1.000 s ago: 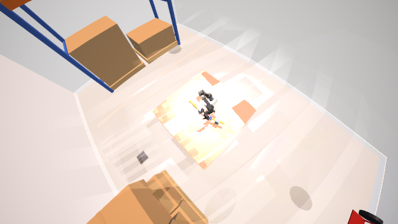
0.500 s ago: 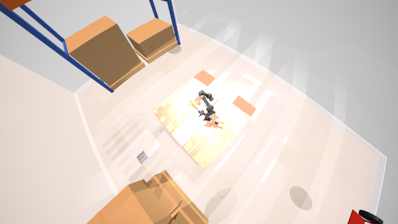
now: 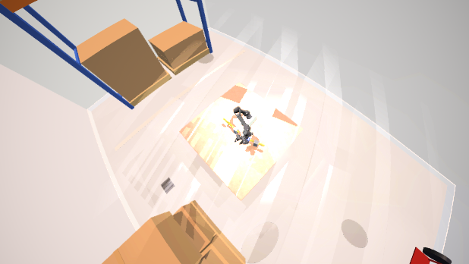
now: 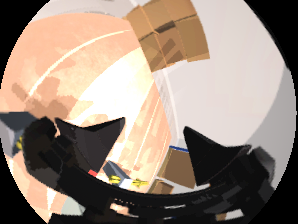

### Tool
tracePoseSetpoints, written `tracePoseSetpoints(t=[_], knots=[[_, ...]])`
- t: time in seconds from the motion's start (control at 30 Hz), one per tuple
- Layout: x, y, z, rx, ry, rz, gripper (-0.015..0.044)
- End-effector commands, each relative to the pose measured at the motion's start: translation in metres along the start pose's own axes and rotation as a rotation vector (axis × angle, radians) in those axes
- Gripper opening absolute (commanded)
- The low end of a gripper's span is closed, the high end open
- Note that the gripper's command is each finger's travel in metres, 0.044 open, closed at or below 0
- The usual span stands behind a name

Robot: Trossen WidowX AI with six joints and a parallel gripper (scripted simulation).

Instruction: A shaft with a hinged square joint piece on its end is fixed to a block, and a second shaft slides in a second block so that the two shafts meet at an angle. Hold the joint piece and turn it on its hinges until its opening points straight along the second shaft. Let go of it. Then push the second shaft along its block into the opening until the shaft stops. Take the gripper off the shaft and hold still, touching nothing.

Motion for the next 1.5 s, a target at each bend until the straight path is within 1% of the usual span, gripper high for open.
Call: tracePoseSetpoints(t=[0.0,0.73,1.47], knots=[[-0.004,-0.003,-0.007,0.099,-0.03,-0.021,0.044],[-0.019,-0.012,-0.02,0.6,-0.182,-0.17,0.044],[-0.025,-0.023,-0.003,1.057,-0.348,-0.391,0.044]])
Point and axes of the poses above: the point midway between the two fingers, 35 mm back from their tips, its own x axis back along the fingers, its own y axis across the jaws, z = x × y, the point moved 8 cm from there along x, back along the fingers, and after that the axes turned 11 degrees about x, right-handed, at the moved point
